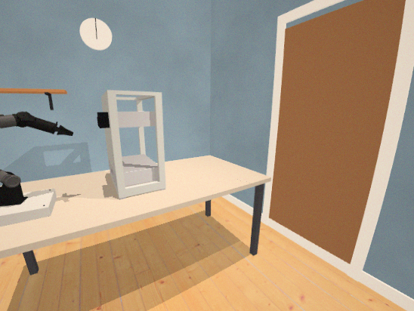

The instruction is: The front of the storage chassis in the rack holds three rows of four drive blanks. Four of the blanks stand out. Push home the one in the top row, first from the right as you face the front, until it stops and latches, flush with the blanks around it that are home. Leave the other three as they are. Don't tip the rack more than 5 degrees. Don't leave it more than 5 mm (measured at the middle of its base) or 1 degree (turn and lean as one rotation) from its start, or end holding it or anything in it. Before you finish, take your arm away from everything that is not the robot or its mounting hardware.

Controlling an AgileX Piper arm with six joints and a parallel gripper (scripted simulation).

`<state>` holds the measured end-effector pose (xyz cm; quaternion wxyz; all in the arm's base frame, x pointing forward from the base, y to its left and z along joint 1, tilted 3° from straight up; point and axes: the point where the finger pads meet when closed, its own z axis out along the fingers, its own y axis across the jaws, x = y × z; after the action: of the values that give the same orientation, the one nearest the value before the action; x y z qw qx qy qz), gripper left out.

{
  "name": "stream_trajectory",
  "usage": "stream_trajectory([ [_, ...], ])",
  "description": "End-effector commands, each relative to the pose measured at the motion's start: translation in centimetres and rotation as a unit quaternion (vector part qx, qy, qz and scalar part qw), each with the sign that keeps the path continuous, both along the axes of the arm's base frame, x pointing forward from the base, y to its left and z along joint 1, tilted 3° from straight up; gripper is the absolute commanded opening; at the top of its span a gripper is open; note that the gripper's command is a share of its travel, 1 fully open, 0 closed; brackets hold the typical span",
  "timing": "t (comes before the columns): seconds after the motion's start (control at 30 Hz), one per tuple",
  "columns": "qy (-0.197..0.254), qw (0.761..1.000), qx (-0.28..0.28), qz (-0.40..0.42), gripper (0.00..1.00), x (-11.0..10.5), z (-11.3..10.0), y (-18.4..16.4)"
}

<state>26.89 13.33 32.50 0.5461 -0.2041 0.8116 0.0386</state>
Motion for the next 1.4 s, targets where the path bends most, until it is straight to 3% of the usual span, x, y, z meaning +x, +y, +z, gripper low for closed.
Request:
stream_trajectory([
  [0.0, -0.001, 1.0, 0.008, 0.001, 0.0, 0.0, 0.3, -0.1],
  [0.23, 0.032, 0.99, 0.132, -0.037, 0.0, 0.2, 0.9, -0.3],
  [0.5, 0.059, 0.958, 0.27, -0.078, 0.0, 0.7, 2.2, -0.8],
  [0.57, 0.059, 0.958, 0.27, -0.078, 0.0, 0.7, 2.2, -0.8],
  [1.07, 0.077, 0.855, 0.493, -0.138, 0.0, 1.6, 5.5, -2.5],
  [1.13, 0.077, 0.855, 0.493, -0.138, 0.0, 1.6, 5.5, -2.5],
  [1.37, 0.076, 0.801, 0.573, -0.156, 0.0, 2.0, 7.0, -3.7],
])
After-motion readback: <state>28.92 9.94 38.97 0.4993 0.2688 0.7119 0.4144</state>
